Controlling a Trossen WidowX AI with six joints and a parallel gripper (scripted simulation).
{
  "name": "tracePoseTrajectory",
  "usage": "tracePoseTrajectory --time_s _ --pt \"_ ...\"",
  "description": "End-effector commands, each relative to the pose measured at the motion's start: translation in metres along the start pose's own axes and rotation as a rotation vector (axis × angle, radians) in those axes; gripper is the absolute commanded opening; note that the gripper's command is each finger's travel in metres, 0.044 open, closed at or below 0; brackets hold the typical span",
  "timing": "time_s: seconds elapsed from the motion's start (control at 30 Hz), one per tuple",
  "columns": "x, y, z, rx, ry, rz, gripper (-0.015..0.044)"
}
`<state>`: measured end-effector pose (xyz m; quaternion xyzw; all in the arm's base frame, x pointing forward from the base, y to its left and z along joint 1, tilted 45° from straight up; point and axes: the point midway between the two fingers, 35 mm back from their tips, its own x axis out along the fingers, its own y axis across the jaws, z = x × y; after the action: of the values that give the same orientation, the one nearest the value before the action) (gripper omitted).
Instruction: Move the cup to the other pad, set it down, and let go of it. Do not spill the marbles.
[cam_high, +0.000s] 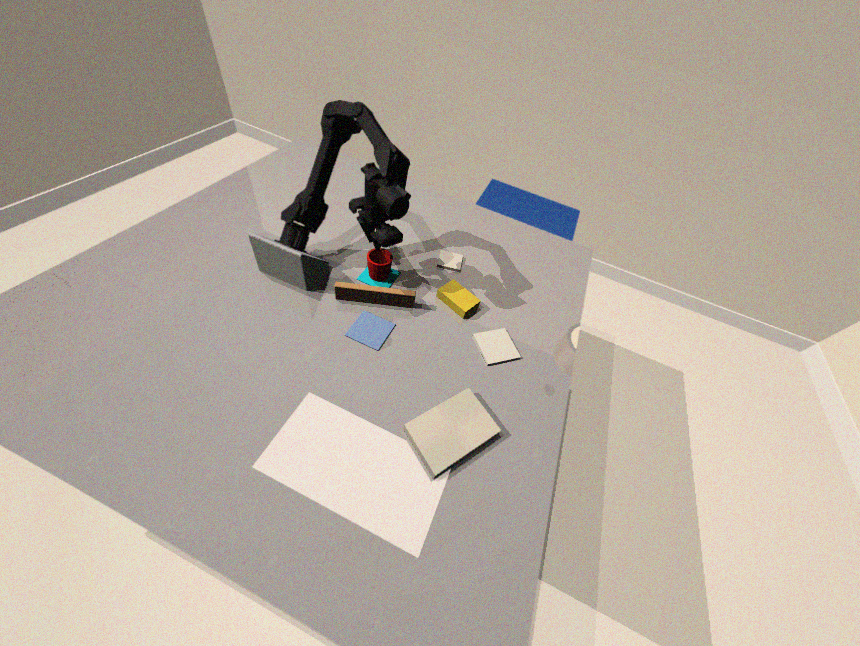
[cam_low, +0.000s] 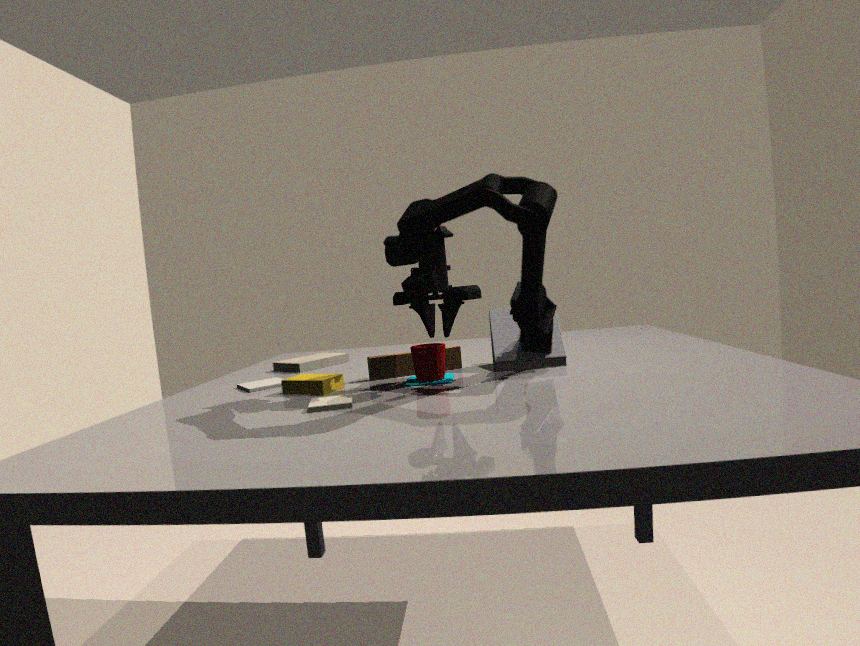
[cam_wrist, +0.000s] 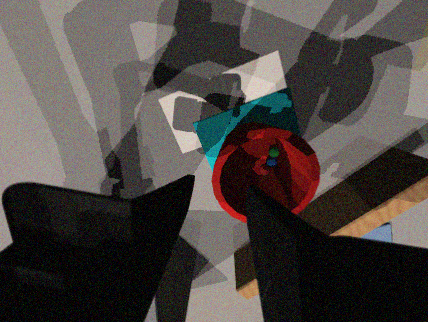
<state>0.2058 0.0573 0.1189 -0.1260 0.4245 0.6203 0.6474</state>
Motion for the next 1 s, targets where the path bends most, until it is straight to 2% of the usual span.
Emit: tracePoseTrajectory --time_s 0.0,0.27,0.7,0.97 --pt "0.000 0.000 0.000 0.000 0.000 0.000 0.0233" --pt "-0.007 -0.001 0.000 0.013 0.000 -0.014 0.0440" --pt "-0.060 0.002 0.000 0.121 -0.004 -0.115 0.0440" --pt "-0.059 0.002 0.000 0.119 -0.008 -0.112 0.0440"
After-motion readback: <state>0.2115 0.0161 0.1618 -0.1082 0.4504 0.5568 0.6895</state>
